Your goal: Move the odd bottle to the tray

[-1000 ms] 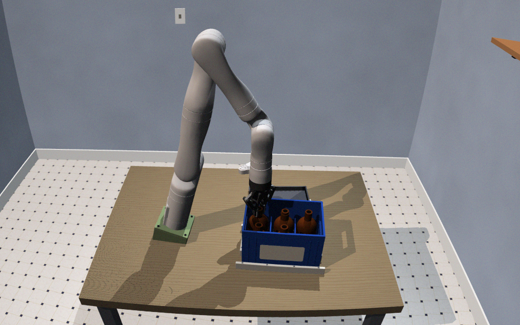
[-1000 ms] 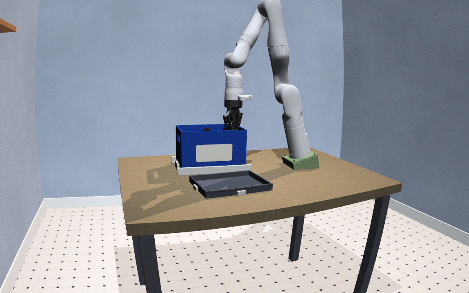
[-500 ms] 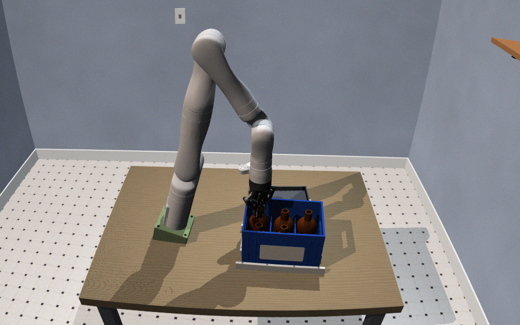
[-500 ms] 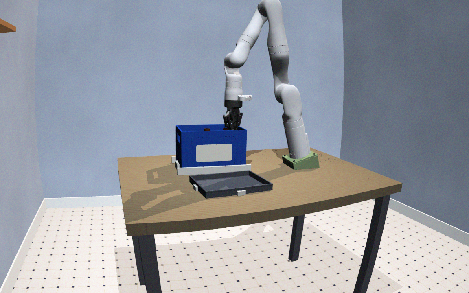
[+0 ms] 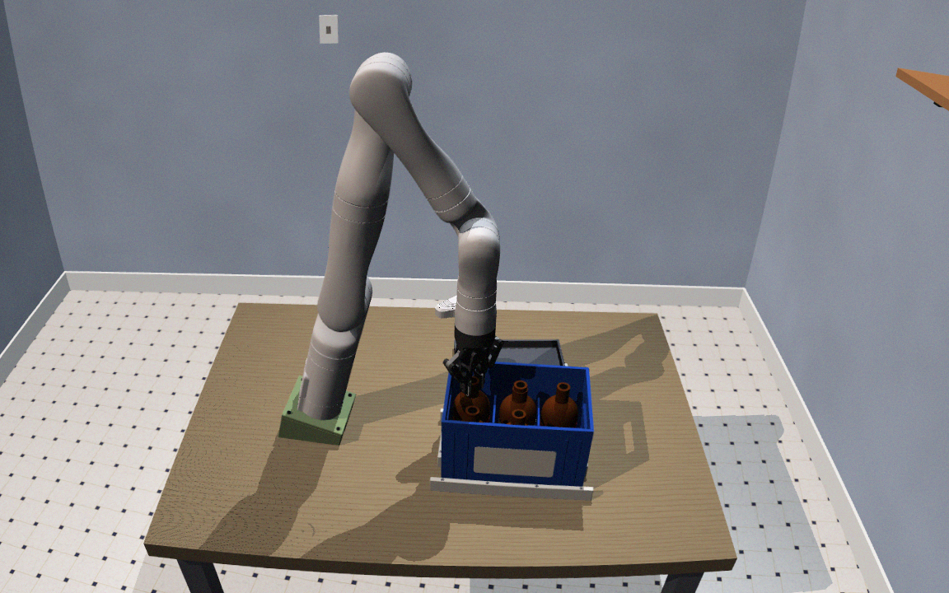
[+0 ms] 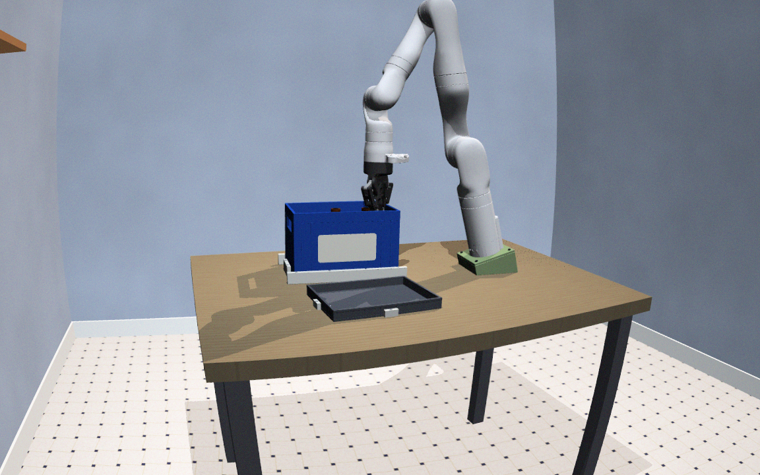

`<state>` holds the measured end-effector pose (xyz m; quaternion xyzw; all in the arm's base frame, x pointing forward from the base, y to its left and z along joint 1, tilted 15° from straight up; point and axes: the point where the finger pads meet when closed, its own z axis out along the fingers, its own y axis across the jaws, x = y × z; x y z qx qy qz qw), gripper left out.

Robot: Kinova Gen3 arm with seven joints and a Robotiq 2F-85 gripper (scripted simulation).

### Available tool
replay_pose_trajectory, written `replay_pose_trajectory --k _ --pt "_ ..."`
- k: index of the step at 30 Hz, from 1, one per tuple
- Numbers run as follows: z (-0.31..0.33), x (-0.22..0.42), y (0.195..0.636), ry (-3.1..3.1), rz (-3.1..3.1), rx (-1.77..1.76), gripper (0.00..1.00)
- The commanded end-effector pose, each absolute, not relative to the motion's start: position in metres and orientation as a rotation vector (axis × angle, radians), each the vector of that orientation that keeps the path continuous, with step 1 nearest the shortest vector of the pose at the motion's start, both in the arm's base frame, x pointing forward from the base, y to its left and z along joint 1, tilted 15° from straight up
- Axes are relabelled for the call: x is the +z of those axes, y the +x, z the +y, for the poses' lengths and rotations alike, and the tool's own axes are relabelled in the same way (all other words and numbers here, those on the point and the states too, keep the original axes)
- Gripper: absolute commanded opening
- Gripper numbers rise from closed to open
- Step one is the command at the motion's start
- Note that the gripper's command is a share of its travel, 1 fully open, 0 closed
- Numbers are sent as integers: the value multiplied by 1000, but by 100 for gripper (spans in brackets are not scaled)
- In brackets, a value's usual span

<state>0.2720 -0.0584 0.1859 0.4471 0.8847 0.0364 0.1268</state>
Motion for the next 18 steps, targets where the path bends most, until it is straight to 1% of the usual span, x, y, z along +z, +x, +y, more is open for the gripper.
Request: replay_pose_trajectory --k 1,16,17,18 --pt "-58 186 272 1301 2575 106 0" --pt "-58 186 272 1301 2575 106 0" --pt "-58 186 272 1301 2575 106 64" --pt "-58 186 272 1301 2575 106 64"
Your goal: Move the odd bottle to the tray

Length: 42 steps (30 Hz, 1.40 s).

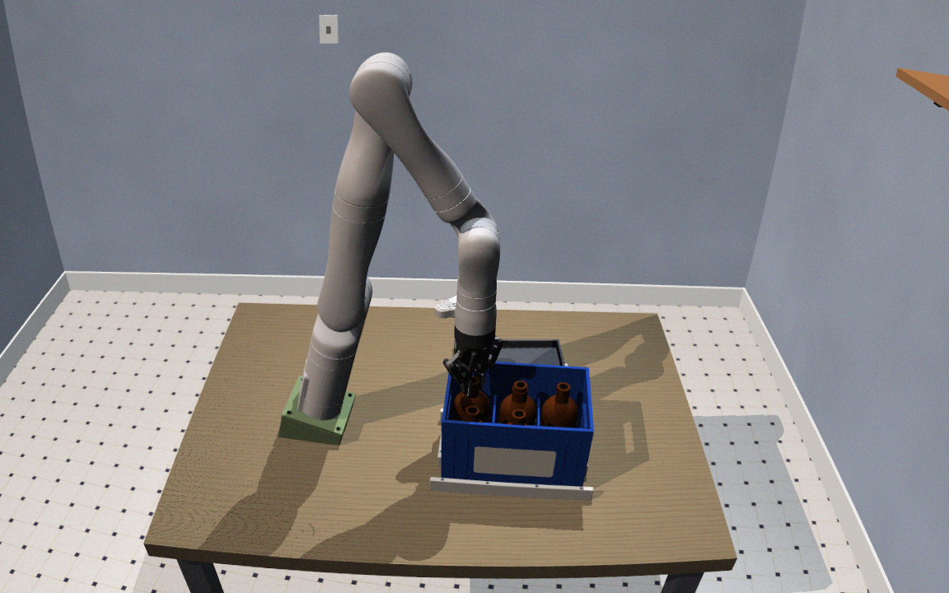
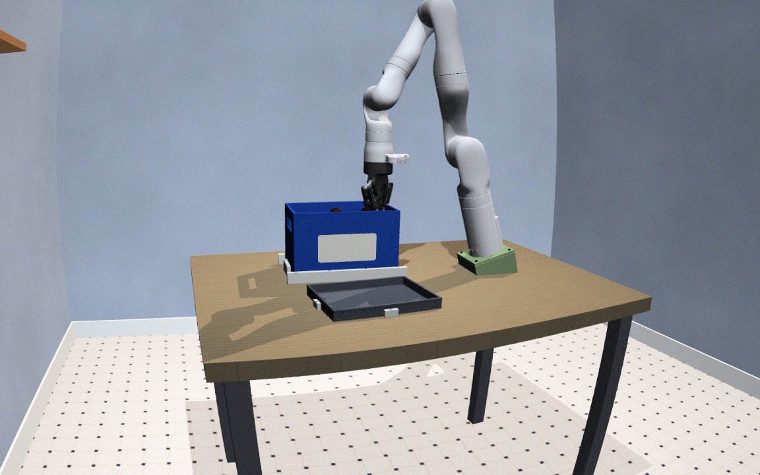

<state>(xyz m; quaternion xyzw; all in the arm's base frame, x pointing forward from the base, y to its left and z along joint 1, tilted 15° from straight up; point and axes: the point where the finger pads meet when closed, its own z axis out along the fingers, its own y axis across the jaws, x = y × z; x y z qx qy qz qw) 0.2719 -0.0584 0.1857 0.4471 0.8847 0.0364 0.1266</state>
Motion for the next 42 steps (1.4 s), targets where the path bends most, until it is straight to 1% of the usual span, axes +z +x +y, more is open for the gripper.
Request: replay_pose_trajectory --k 1,42 --pt "-58 186 272 1301 2575 106 64" --pt "-58 189 271 1301 2575 106 64"
